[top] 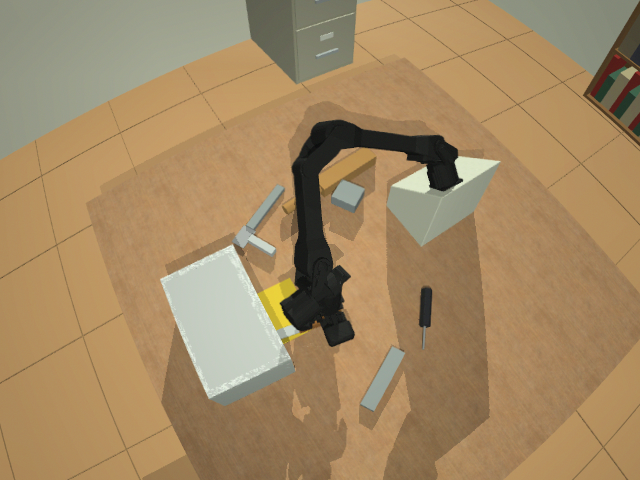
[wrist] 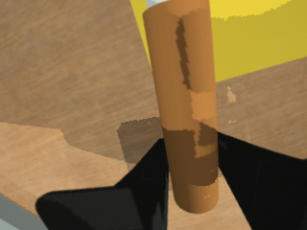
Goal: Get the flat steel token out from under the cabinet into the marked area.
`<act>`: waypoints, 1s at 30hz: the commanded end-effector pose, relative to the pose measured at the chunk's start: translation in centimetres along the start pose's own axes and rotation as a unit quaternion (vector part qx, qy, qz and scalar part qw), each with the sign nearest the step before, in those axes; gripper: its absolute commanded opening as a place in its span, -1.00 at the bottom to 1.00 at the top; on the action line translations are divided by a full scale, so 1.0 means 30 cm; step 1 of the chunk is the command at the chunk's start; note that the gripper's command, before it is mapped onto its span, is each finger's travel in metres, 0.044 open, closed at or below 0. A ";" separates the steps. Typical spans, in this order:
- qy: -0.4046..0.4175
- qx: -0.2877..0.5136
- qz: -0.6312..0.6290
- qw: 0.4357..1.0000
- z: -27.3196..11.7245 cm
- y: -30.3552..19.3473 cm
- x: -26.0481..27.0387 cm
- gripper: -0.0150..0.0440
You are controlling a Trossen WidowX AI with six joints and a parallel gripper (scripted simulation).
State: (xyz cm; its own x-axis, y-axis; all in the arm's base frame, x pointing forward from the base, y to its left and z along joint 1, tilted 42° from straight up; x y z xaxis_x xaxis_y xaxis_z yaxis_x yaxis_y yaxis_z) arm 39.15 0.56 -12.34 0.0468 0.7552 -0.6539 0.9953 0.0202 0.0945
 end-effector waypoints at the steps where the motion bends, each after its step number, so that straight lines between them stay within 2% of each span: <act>1: -0.002 0.000 0.004 1.000 0.003 0.000 -0.027 -0.49; 30: -0.003 0.001 0.004 1.000 0.005 -0.035 -0.068 -0.49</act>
State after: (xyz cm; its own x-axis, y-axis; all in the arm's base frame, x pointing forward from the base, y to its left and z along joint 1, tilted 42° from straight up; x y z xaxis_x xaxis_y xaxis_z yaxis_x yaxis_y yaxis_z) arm 38.51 -1.07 -11.08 0.0512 0.7551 -0.6536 0.9951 0.0171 0.0978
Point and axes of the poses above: the point midway between the two fingers, 35 mm back from their tips, its own z axis out along the fingers, its own x axis across the jaws, y = z × x, the point moved 4 cm from there along -z, back along the fingers, and after that the axes turned 6 degrees about -z, right-handed, at the moved point
